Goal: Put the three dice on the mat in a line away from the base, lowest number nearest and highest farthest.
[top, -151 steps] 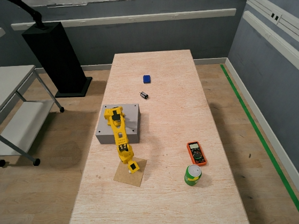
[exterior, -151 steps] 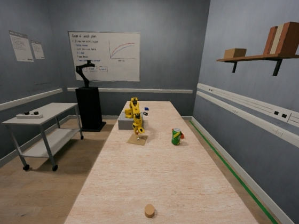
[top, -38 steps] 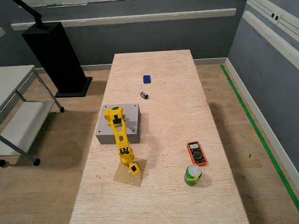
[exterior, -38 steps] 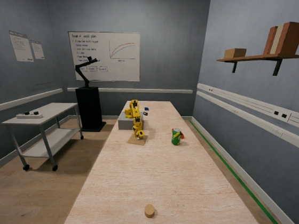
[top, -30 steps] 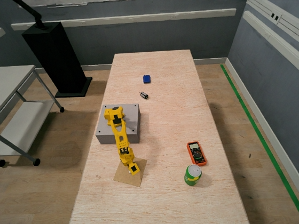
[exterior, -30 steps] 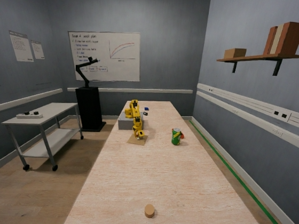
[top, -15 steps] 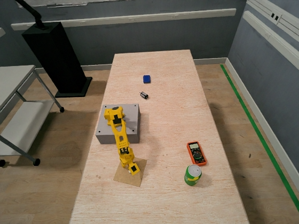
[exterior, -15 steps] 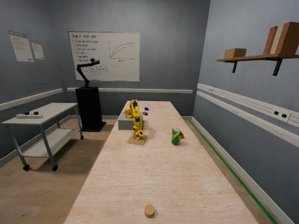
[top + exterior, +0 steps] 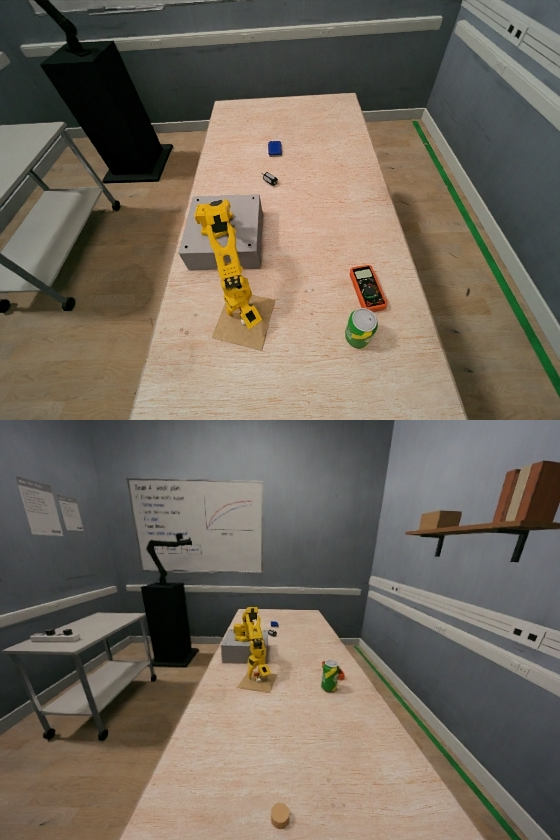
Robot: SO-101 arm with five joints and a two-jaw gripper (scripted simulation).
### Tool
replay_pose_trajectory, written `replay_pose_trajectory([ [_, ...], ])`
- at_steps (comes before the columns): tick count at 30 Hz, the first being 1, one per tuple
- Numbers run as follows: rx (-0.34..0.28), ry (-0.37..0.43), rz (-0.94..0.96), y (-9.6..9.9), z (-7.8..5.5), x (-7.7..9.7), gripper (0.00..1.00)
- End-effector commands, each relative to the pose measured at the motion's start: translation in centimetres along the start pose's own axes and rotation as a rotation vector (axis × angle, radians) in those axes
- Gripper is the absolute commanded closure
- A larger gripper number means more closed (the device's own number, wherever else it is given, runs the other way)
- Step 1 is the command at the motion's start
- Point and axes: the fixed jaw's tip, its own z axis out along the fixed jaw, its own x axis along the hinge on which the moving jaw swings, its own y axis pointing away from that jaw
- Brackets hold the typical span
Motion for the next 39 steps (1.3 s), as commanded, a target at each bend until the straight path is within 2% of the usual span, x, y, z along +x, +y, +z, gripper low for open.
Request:
replay_pose_trajectory([
  [1,0.0,-0.003,0.011,-0.2,-0.1,-0.1,0.73],
  [5,0.0,-0.003,0.011,-0.2,-1.0,-0.1,0.73],
  [10,0.0,-0.003,0.011,-0.2,-2.7,-0.2,0.73],
  [12,0.0,-0.003,0.011,-0.2,-2.7,-0.2,0.73],
  [17,0.0,-0.002,0.011,-0.2,-4.5,-0.1,0.73],
  [21,0.0,-0.002,0.011,-0.2,-5.4,0.0,0.73],
  [39,0.0,-0.002,0.011,-0.2,-5.7,0.0,0.73],
])
